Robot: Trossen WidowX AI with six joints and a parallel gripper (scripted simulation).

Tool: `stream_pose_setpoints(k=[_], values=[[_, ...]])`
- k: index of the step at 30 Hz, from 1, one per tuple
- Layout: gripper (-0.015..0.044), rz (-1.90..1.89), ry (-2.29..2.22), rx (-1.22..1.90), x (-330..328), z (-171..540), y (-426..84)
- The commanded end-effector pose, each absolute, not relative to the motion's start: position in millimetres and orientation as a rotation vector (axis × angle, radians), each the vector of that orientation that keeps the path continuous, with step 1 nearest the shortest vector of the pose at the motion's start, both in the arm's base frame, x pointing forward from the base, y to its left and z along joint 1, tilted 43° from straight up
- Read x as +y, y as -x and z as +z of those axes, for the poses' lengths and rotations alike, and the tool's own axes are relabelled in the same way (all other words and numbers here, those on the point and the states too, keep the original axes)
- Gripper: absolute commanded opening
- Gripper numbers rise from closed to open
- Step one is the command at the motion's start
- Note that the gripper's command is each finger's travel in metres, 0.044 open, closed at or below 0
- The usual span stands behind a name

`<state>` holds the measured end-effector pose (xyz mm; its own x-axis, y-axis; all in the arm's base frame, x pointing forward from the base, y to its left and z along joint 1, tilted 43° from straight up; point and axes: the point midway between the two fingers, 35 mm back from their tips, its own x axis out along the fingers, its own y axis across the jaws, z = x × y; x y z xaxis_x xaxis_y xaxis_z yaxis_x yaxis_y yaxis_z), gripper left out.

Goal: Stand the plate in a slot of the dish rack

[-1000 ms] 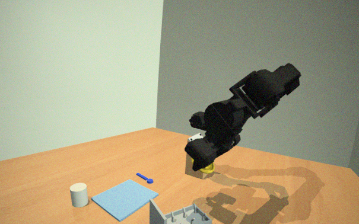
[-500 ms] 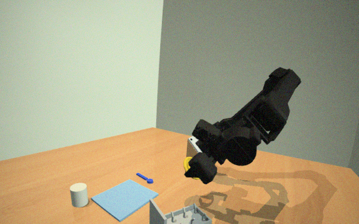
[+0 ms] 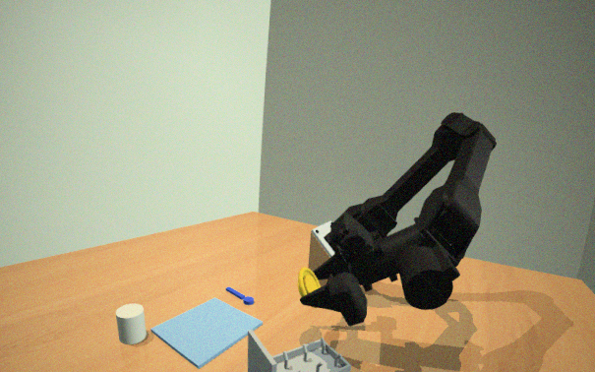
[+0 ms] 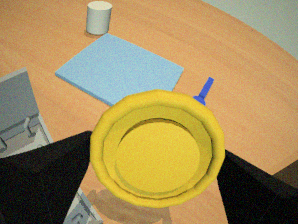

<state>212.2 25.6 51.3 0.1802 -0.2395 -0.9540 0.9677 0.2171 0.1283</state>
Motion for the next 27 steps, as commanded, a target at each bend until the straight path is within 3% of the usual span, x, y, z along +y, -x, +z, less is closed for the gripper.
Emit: stream_pose_setpoints(k=[1,27], values=[[0.0,-1.015,-0.907,0.916,28,51,-215],[0.0,-0.688,-0.769,0.472,59,63,-224]])
